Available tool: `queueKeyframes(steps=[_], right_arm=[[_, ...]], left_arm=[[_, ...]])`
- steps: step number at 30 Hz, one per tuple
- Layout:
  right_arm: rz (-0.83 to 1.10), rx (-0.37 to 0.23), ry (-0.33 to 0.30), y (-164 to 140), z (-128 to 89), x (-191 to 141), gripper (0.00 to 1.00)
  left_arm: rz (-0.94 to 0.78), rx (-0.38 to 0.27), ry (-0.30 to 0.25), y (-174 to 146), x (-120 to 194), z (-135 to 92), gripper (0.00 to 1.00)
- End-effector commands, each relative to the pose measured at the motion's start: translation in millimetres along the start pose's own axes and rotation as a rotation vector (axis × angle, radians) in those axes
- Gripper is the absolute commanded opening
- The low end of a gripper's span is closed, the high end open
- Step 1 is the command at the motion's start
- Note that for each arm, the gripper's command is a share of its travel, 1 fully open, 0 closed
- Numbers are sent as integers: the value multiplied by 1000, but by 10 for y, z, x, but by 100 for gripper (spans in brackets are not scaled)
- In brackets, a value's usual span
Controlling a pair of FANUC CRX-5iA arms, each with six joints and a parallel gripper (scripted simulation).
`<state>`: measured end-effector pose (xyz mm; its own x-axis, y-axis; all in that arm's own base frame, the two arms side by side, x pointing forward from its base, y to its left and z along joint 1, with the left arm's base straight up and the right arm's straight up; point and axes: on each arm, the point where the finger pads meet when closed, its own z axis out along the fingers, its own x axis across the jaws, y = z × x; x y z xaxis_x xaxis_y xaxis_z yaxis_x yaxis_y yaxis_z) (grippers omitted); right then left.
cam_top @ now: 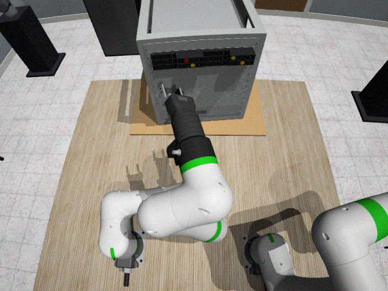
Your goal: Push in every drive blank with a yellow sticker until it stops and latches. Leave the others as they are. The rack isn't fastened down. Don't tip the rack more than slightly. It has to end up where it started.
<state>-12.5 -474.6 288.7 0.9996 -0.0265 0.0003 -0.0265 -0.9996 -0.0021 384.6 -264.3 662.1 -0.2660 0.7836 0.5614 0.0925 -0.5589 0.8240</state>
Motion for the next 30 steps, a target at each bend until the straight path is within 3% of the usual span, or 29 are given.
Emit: queueKeyframes(steps=[1, 9, 11, 26, 30], right_arm=[[0, -2, 0, 3, -10, -2, 100], [0, -2, 0, 3, -10, -2, 100], [0, -2, 0, 3, -10, -2, 100], [0, -2, 0, 3, -10, -2, 100], [0, -2, 0, 3, -10, -2, 100]], left_arm=[[116, -23, -17, 82, -264, 24, 100], [365, -60, -54, 162, -867, 87, 100], [365, -60, -54, 162, -867, 87, 100], [713, -108, -114, 117, -1753, 229, 100], [747, -112, -120, 103, -1842, 246, 100]])
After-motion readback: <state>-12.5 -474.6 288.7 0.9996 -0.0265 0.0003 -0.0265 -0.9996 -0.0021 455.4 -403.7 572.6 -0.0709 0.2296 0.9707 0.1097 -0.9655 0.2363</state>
